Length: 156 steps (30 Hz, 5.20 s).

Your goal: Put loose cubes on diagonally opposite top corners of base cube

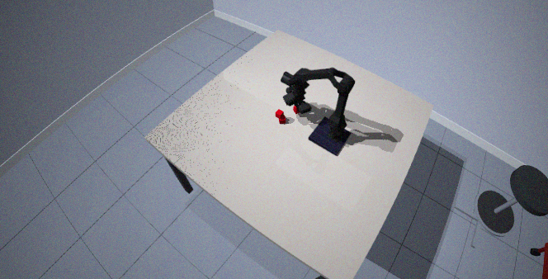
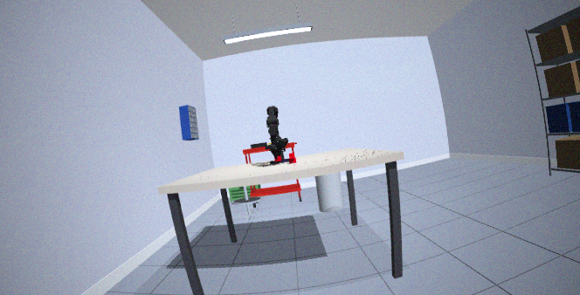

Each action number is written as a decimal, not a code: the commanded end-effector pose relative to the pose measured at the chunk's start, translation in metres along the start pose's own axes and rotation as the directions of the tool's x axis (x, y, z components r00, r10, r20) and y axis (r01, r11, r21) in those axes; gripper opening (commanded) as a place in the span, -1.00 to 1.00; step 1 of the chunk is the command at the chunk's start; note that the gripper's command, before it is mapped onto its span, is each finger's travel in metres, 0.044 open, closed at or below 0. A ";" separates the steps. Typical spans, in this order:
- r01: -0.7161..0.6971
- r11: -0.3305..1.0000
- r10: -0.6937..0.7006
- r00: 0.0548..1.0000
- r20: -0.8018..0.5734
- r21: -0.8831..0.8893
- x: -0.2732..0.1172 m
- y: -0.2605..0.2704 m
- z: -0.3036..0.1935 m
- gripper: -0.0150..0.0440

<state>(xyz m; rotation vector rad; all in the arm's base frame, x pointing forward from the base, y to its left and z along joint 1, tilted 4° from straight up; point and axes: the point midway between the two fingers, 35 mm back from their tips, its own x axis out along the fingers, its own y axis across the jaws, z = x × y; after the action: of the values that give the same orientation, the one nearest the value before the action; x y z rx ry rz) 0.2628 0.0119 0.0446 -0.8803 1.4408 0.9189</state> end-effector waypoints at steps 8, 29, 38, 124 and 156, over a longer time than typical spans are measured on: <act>0.009 1.000 -0.009 1.000 0.000 -0.004 -0.035 -0.002 0.001 -0.14; 0.009 0.998 -0.009 1.000 0.000 0.062 -0.084 0.004 0.004 -0.14; 0.008 0.955 -0.009 1.000 0.002 0.296 -0.082 0.008 0.025 -0.14; -0.003 0.491 -0.006 1.000 0.007 0.871 -0.010 0.032 0.091 -0.14; 0.001 0.489 -0.009 1.000 0.004 0.872 -0.036 0.032 0.090 0.20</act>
<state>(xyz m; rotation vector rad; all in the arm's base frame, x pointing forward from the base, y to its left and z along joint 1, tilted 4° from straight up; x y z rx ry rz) 0.2712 0.1072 0.0725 -0.0793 1.6296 0.0596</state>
